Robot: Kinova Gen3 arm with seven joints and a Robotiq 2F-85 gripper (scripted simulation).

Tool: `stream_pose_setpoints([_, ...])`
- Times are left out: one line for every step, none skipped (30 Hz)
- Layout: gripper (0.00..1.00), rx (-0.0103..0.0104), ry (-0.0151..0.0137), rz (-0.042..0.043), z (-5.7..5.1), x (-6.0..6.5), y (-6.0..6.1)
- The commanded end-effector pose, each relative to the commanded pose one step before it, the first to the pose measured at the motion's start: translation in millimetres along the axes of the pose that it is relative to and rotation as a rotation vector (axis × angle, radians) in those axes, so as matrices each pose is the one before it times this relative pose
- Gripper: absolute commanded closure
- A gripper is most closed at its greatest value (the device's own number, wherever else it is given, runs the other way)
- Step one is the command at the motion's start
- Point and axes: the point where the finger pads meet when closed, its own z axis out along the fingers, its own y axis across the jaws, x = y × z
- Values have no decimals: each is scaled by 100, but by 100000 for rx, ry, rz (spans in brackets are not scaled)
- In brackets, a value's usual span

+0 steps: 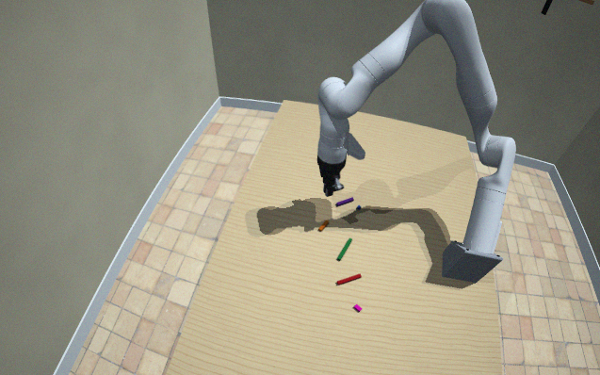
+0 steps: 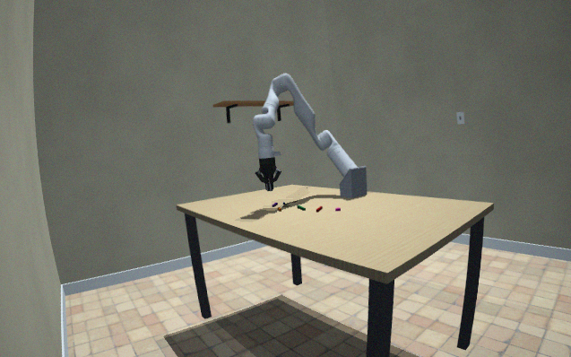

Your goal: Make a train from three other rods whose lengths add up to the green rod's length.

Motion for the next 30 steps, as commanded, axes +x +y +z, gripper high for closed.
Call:
stream_pose_setpoints([95, 304, -2159, -95, -1348, -540, -32])
stream_pose_setpoints([95, 0, 0, 0, -37, 0, 0])
stream_pose_setpoints([95, 0, 0, 0, -6, 0, 0])
stream_pose_setpoints([95, 0, 0, 0, 0, 0, 0])
stream_pose_setpoints([95, 0, 0, 0, 0, 0, 0])
stream_pose_setpoints([95, 0, 0, 0, 0, 0, 0])
stream_pose_setpoints([95, 0, 0, 0, 0, 0, 0])
stream_pose_setpoints([95, 0, 0, 0, 0, 0, 0])
stream_pose_setpoints([95, 0, 0, 0, 0, 0, 0])
stream_pose_setpoints([95, 0, 0, 0, 0, 0, 0])
stream_pose_setpoints([95, 0, 0, 0, 0, 0, 0])
stream_pose_setpoints([95, 1, 3, -91, 0, 20, 7])
stream_pose_setpoints([95, 4, 17, -568, -2, 125, 46])
stream_pose_setpoints([95, 9, 39, -1346, -4, 296, 111])
stream_pose_setpoints([95, 12, 57, -2262, -7, 493, 194])
stream_pose_setpoints([95, 13, 65, -3181, -8, 684, 290])
stream_pose_setpoints([95, 10, 56, -3992, -9, 843, 393])
stream_pose_setpoints([95, 6, 32, -4607, -8, 948, 495])
stream_pose_setpoints([95, 2, -5, -4959, -6, 990, 580])
stream_pose_setpoints([95, 1, -43, -5009, -3, 965, 636])
stream_pose_setpoints([95, 1, -75, -4744, 0, 879, 647])
stream_pose_setpoints([95, 0, 0, 0, 0, 0, 0])
stream_pose_setpoints([95, 0, 0, 0, 0, 0, 0])
stream_pose_setpoints([95, 4, -92, -4184, 2, 745, 606])
stream_pose_setpoints([95, 5, -91, -3384, 3, 580, 514])
stream_pose_setpoints([95, 6, -74, -2434, 3, 404, 383])
stream_pose_setpoints([95, 4, -48, -1459, 2, 236, 235])
stream_pose_setpoints([95, 2, -21, -618, 1, 99, 101])
stream_pose_setpoints([95, 0, -3, -99, 0, 16, 16])
stream_pose_setpoints([95, 0, 0, 0, 0, 0, 0])
